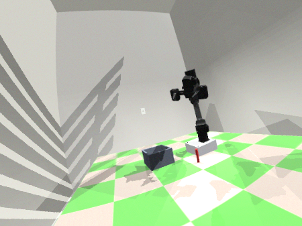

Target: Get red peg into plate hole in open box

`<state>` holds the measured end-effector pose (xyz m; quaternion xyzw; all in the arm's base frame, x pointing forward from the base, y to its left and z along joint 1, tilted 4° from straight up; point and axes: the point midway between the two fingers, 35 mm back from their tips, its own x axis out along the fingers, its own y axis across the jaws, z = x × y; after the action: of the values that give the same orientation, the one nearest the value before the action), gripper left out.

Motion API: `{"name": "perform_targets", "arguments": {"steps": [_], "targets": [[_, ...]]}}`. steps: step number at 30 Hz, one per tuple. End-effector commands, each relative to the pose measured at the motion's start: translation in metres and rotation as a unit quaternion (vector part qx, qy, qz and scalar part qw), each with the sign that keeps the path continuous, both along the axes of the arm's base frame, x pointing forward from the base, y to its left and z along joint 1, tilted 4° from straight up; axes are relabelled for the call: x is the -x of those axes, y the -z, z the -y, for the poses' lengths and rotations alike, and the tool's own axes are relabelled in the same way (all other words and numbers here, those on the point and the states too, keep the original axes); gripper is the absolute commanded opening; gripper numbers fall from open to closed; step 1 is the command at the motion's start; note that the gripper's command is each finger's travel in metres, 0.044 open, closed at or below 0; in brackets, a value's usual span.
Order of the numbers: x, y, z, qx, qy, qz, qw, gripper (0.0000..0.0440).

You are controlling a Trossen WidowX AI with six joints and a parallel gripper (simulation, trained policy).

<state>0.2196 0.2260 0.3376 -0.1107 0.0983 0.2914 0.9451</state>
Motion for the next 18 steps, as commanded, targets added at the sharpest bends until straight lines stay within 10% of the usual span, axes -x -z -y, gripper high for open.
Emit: {"name": "perform_targets", "arguments": {"steps": [1,18], "targets": [[-0.007,0.036,0.007,-0.005,0.03,-0.078,0.997,0.044],[-0.002,0.144,0.046,-0.033,0.189,-0.324,0.926,0.044]]}}
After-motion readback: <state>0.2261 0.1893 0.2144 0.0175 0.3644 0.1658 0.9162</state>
